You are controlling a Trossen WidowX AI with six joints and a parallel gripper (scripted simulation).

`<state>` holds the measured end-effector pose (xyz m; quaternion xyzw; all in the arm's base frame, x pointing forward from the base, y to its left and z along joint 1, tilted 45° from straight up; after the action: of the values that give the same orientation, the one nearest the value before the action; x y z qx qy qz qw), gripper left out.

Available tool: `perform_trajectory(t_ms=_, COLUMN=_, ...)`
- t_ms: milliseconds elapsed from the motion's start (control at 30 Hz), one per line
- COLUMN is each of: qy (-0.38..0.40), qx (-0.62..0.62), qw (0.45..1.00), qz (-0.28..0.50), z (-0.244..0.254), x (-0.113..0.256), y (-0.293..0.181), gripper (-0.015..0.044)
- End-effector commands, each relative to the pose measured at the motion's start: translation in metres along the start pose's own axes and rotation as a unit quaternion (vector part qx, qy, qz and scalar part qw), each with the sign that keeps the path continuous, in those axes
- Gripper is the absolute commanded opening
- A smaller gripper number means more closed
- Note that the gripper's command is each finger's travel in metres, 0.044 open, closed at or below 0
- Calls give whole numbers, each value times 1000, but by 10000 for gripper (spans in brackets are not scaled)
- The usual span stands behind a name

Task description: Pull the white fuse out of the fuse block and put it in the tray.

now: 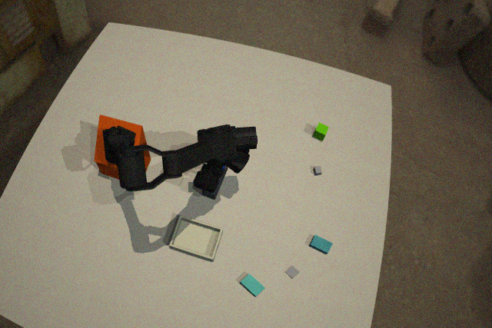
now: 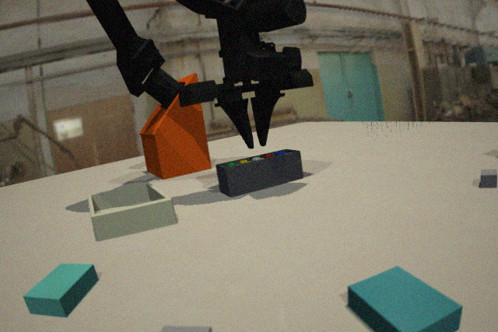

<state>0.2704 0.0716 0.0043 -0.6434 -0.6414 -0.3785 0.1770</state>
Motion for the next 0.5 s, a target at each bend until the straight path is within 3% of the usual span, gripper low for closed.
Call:
perform_trajectory(t_ms=0, qy=-3, qx=3, qw=1000, qz=0, z=0, x=-5, y=-1, gripper=71)
perform_trajectory(t_ms=467, qy=-3, qx=3, qw=1000, qz=0, z=0, x=-12, y=-1, gripper=71)
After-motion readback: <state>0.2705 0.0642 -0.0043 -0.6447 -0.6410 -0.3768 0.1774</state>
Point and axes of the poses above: the point midway between the two fingers, 35 mm back from their tips, its own x axis back along the fingers, its own z axis across the jaws, y = z × x, the point moved 9 cm from there along x, back along the fingers, and after that the axes turned 15 degrees about -x, right-handed, at the moved point
